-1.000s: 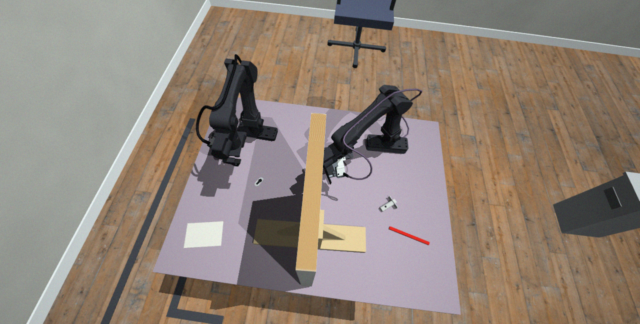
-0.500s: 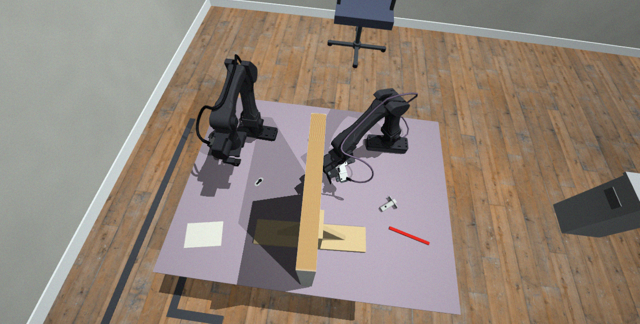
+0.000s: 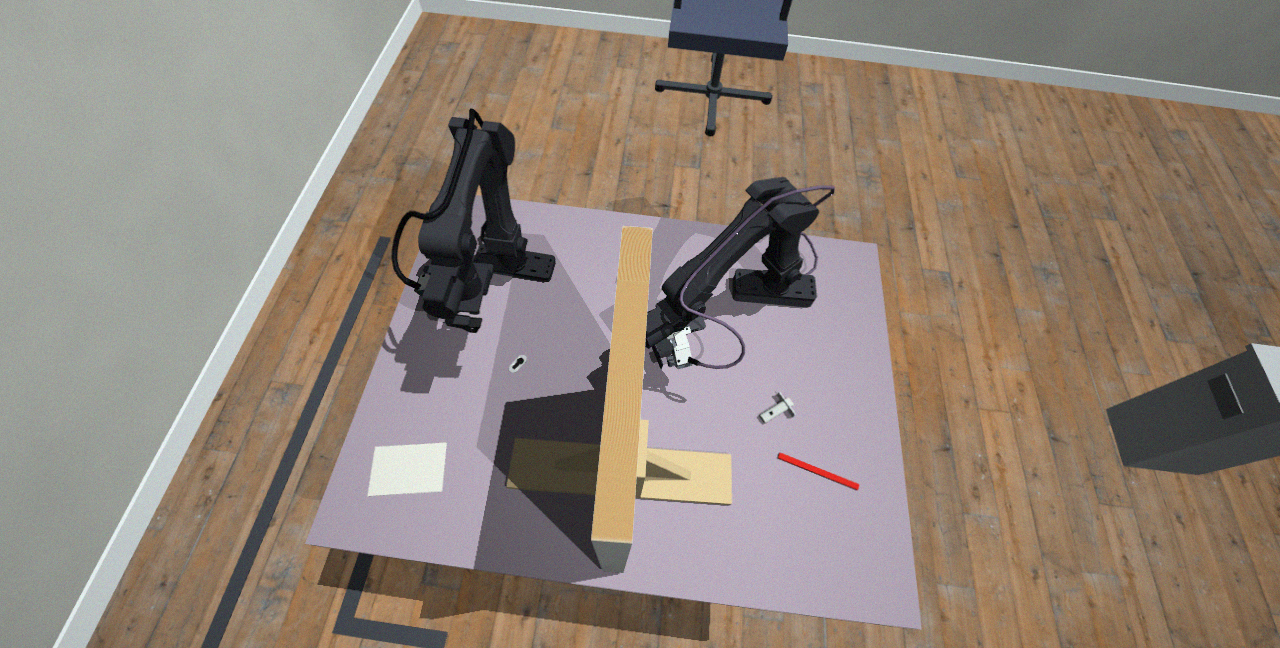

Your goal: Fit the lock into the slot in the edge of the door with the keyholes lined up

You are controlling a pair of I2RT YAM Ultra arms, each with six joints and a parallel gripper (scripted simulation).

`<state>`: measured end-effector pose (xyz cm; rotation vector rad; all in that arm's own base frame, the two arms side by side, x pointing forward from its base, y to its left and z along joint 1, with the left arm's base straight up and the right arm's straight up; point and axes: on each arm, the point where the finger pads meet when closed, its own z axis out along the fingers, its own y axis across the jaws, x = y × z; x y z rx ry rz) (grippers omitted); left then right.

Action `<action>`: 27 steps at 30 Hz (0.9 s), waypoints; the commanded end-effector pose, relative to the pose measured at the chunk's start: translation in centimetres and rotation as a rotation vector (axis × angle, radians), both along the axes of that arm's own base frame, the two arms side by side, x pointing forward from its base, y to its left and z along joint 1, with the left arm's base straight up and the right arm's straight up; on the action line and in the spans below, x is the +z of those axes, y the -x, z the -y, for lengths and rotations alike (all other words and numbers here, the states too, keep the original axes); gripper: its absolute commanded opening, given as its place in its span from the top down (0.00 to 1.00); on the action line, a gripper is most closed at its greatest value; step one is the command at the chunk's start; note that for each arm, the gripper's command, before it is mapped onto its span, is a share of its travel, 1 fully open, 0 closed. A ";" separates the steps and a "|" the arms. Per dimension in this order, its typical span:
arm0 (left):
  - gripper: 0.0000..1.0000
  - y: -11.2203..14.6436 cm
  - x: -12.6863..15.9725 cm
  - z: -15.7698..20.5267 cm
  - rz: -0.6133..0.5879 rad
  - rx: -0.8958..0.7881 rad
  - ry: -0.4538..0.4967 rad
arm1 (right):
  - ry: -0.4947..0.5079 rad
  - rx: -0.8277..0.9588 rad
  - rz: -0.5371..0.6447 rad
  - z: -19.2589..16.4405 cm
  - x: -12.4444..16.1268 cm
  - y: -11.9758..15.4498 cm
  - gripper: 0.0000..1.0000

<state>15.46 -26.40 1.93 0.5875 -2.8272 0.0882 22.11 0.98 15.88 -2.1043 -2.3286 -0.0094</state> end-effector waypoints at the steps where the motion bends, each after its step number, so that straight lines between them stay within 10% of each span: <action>1: 0.00 -0.3 -0.6 0.1 0.008 0.008 0.007 | 0.006 -0.001 0.004 0.0 0.3 0.1 0.00; 27: 0.00 0.0 -4.2 -0.3 -0.002 0.008 -0.006 | 0.006 -0.001 0.004 0.0 0.3 0.1 0.00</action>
